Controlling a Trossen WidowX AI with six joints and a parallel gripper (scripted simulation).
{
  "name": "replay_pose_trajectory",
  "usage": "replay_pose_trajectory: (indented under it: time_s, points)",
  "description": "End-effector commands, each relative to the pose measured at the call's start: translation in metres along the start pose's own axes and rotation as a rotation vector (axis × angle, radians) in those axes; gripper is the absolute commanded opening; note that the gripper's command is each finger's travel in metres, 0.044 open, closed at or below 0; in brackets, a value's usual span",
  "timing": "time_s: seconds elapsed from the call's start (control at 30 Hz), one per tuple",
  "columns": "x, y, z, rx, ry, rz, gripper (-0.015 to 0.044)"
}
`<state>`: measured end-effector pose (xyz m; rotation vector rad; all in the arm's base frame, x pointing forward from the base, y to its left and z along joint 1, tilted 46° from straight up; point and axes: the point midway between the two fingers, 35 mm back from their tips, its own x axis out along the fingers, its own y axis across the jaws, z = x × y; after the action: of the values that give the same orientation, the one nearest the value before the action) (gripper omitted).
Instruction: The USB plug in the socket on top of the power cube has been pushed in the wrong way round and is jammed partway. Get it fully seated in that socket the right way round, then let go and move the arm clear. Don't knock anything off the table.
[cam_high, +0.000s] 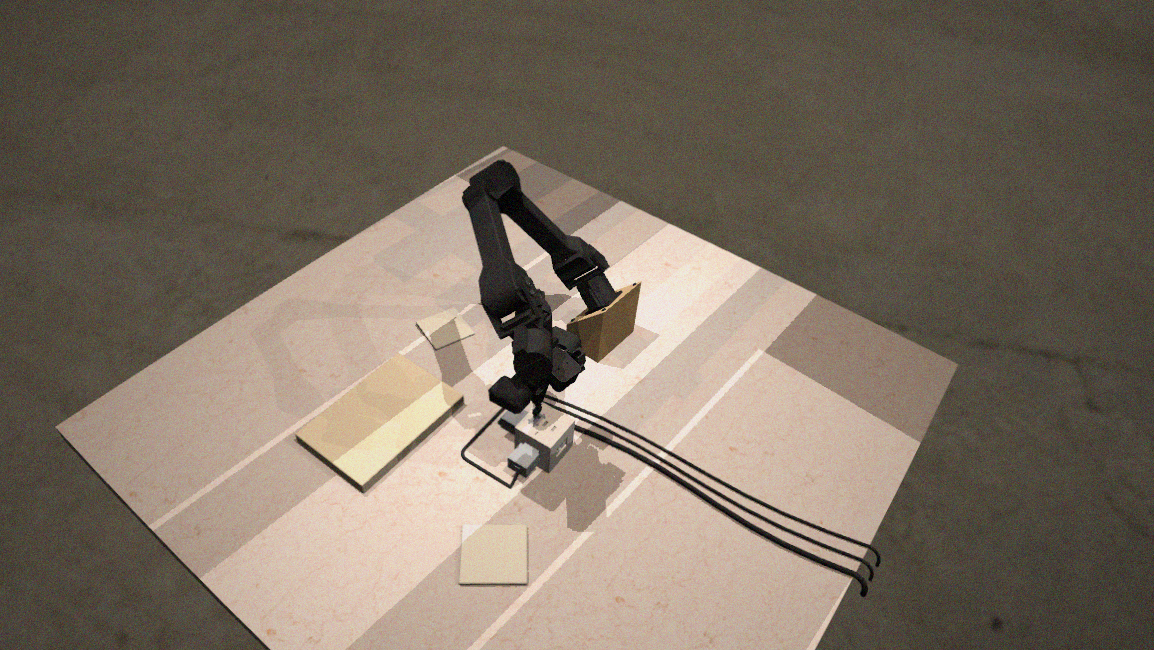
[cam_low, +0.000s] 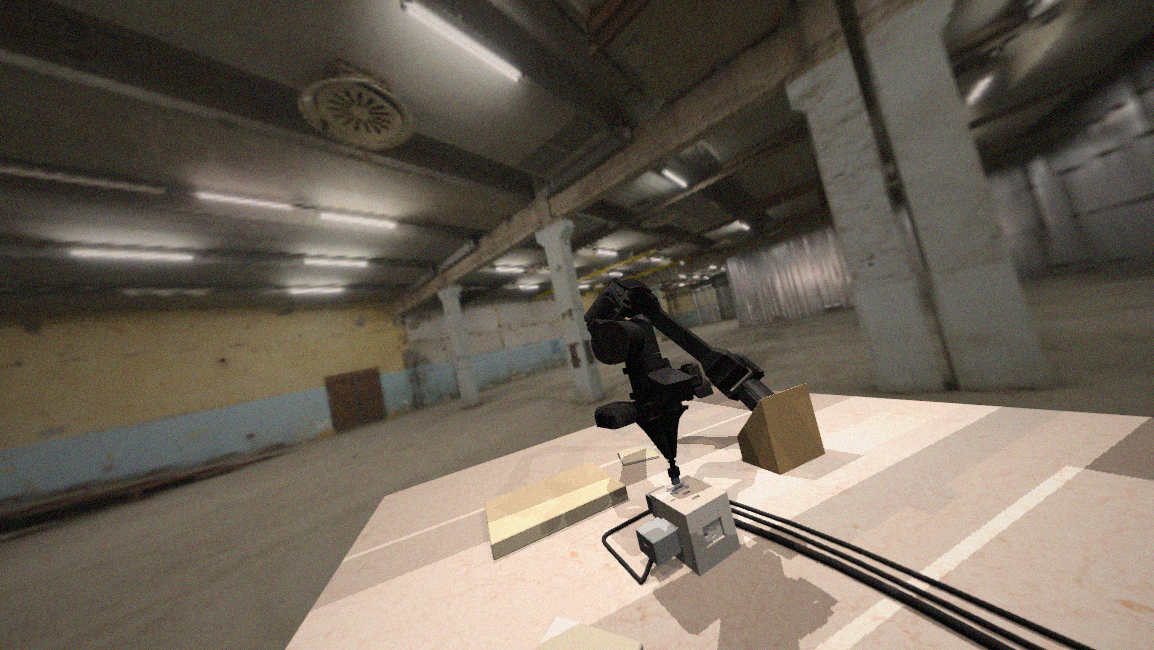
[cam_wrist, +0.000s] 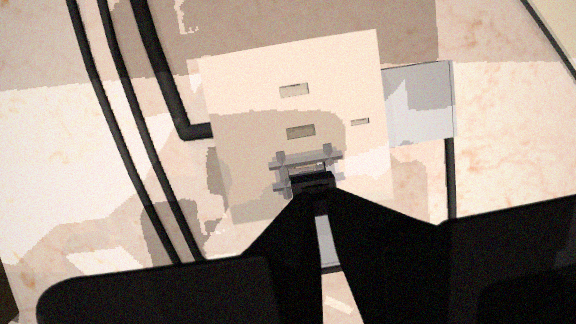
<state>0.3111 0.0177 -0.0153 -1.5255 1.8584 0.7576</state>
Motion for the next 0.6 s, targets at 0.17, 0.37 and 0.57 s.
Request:
replay_pose_trajectory:
  time_s: [0.17,0.37,0.57]
  points:
    - [0.0010,0.0004,0.0003,-0.002,-0.006,0.002,0.0000]
    - [0.0017,0.0004,0.0002,-0.002,-0.006,0.002,0.0000]
    - [0.0024,0.0004,0.0002,-0.002,-0.006,0.002,0.0000]
